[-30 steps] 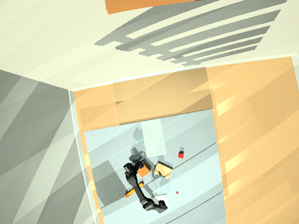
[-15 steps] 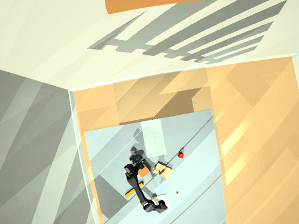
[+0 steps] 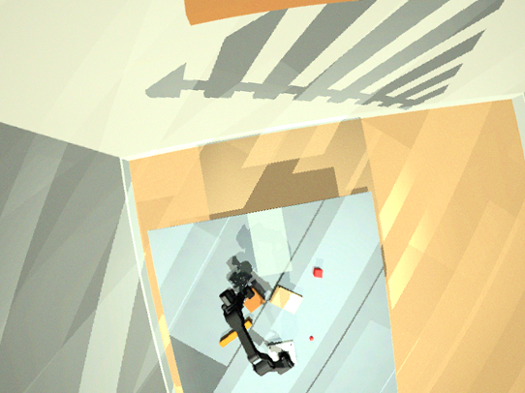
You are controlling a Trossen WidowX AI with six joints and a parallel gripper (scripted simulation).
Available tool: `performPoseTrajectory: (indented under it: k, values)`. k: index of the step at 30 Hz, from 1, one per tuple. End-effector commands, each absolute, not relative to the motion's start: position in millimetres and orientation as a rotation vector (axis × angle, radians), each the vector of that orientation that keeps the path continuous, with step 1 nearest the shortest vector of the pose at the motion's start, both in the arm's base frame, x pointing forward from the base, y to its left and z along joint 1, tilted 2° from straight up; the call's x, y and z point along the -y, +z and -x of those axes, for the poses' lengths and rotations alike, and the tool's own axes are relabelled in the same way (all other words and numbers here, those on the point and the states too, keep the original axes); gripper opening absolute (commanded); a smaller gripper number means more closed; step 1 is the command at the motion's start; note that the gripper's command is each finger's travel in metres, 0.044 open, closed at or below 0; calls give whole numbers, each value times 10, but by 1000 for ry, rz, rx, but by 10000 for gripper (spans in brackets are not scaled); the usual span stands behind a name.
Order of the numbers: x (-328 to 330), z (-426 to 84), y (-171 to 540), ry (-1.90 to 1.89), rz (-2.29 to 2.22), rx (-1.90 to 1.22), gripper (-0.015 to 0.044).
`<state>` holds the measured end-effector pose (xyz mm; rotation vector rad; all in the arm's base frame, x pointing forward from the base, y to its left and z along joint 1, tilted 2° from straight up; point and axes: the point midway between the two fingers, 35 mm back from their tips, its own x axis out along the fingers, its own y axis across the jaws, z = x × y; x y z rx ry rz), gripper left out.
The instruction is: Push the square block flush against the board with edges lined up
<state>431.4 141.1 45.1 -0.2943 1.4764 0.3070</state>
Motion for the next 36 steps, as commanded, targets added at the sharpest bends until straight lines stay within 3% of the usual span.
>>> performPoseTrajectory:
  k: [1,36]
  values:
    - [-1382,-4265,432,307,303,-1485,0]
    - [-1248,-4008,416,307,304,-1487,0]
